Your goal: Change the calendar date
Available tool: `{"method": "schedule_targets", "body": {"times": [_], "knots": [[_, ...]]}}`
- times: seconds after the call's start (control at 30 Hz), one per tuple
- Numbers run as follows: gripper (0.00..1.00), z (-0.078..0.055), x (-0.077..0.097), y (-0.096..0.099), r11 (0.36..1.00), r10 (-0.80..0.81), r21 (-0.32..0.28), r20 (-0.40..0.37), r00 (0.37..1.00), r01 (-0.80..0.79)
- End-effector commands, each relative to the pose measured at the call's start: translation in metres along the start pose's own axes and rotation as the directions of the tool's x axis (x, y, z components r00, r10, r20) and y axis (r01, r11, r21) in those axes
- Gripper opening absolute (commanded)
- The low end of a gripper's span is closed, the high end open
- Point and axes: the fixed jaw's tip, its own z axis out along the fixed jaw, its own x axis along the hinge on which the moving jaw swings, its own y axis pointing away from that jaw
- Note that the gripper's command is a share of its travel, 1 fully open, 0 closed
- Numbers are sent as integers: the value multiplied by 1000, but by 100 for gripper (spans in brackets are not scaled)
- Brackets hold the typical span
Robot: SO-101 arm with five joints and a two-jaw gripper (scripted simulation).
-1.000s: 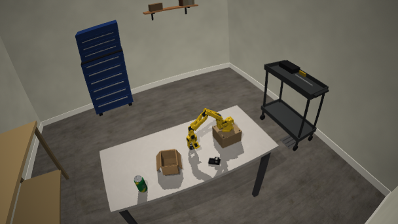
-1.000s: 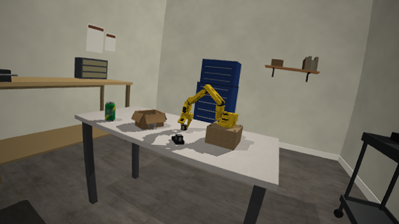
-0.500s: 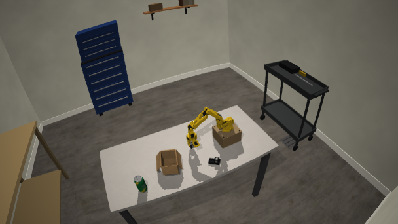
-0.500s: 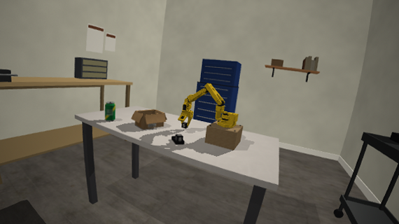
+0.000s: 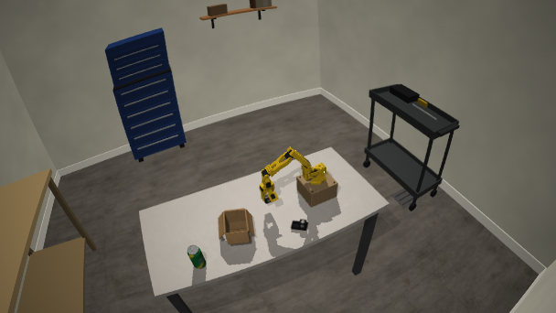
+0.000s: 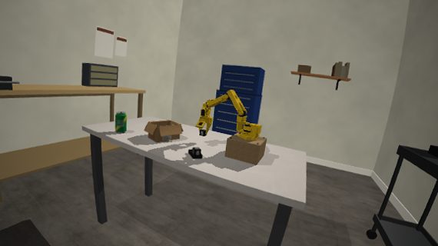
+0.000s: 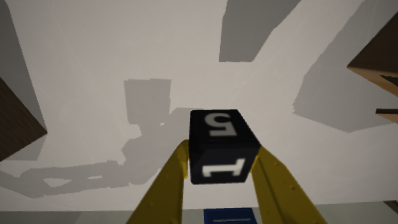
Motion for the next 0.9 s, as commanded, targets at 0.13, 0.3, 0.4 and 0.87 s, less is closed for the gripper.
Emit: {"method": "schedule_targets", "body": {"times": [0.13, 0.3, 0.4, 0.87], "knots": [[0, -6, 1, -2, 1000, -4, 16, 0, 1000, 4], [0, -6, -7, -3, 999, -37, 16, 0, 999, 37], [0, -6, -18, -4, 996, -84, 16, 0, 996, 84], [0, -6, -99, 5, 904, -427, 14, 1, 904, 427]]}}
